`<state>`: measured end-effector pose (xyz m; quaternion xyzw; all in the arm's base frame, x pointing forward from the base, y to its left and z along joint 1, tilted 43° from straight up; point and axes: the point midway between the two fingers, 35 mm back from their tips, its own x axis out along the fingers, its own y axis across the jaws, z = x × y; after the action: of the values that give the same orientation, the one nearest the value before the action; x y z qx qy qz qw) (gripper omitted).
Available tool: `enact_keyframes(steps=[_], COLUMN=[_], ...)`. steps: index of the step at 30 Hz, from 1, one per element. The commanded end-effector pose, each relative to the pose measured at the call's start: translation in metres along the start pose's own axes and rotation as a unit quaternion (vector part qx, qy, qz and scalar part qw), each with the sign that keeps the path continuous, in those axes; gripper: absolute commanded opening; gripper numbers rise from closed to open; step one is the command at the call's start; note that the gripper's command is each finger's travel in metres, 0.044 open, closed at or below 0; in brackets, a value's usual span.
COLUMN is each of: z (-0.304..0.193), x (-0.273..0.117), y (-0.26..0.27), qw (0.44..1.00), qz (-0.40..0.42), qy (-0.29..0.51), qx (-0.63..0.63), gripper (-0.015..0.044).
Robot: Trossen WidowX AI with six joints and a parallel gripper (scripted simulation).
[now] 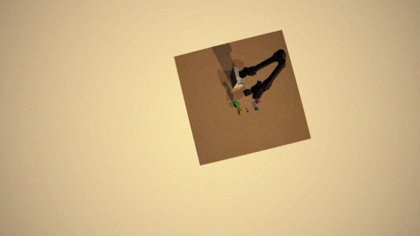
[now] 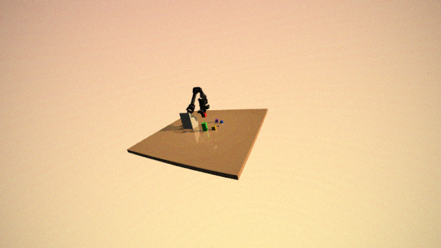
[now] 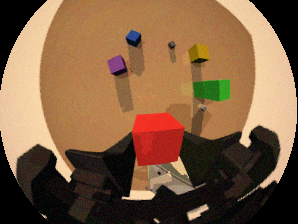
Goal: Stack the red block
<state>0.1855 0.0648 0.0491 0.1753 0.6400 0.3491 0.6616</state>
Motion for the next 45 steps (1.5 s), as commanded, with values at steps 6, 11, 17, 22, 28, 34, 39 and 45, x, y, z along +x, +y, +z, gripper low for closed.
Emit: enact_keyframes(steps=[6, 11, 17, 22, 28, 34, 39, 45], z=[0.001, 0.007, 0.021, 0.031, 0.042, 0.050, 0.056, 0.060], x=[-0.013, -0.016, -0.020, -0.022, -0.024, -0.023, -0.022, -0.021], y=[0.000, -0.007, -0.026, -0.043, -0.066, -0.092, -0.113, -0.139], qw=[1.000, 1.000, 1.000, 1.000, 1.000, 1.000, 1.000, 1.000], qz=[-0.003, -0.004, -0.006, -0.007, -0.009, -0.014, -0.014, -0.011], qy=[-0.003, -0.003, -0.003, -0.003, -0.003, -0.002, -0.002, -0.003], qx=[-0.004, -0.005, -0.005, -0.005, -0.004, 0.002, 0.001, -0.003], gripper=[0.0000, 0.0000, 0.0000, 0.0000, 0.0000, 0.0000, 0.0000, 0.0000])
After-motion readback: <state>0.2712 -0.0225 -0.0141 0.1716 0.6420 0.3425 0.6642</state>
